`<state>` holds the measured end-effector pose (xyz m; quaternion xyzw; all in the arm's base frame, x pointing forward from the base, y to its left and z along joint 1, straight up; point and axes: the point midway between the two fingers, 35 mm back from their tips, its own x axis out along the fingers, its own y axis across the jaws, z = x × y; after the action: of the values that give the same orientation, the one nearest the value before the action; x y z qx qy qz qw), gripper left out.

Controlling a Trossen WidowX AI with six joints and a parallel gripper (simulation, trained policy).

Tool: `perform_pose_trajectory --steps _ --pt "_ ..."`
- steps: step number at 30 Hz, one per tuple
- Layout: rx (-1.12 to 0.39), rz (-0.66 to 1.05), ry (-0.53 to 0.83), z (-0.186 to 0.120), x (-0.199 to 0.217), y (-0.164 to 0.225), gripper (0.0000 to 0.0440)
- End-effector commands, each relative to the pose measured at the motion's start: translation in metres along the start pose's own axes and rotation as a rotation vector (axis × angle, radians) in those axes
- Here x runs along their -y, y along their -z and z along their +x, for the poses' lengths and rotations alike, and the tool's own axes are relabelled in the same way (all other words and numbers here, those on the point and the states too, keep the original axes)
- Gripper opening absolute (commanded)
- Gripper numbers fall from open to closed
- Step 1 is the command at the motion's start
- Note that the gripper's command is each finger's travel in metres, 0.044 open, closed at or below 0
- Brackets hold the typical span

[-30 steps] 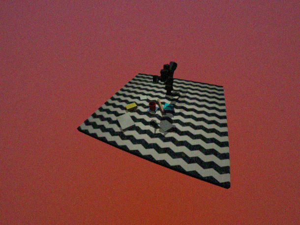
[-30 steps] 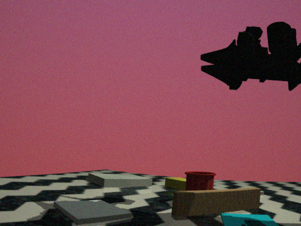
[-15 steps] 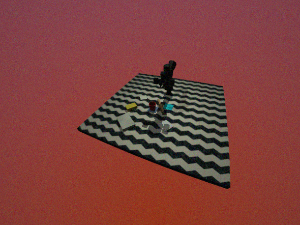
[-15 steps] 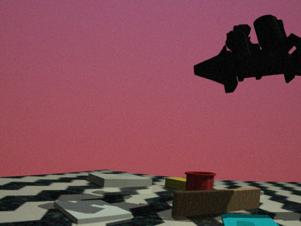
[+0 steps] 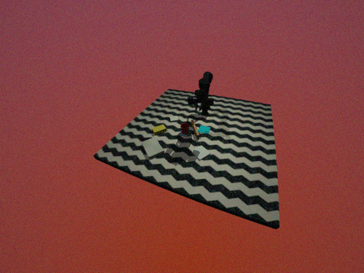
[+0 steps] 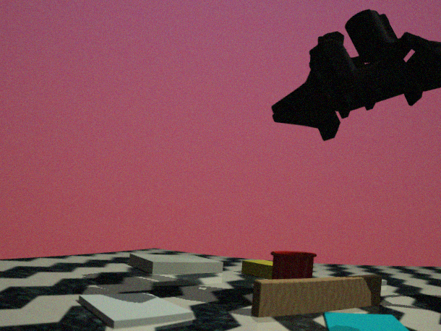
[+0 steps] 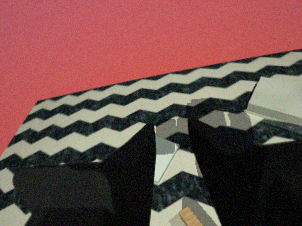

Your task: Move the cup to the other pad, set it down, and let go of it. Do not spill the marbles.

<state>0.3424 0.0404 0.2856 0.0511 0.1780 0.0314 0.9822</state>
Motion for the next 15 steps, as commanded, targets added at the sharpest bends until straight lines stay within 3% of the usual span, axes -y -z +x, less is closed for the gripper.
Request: perform_pose_trajectory --steps 1,15 --pt "-0.051 0.017 0.005 0.006 -0.002 0.004 0.0110" --pt "-0.269 0.060 0.028 0.022 -0.011 0.019 0.0095"
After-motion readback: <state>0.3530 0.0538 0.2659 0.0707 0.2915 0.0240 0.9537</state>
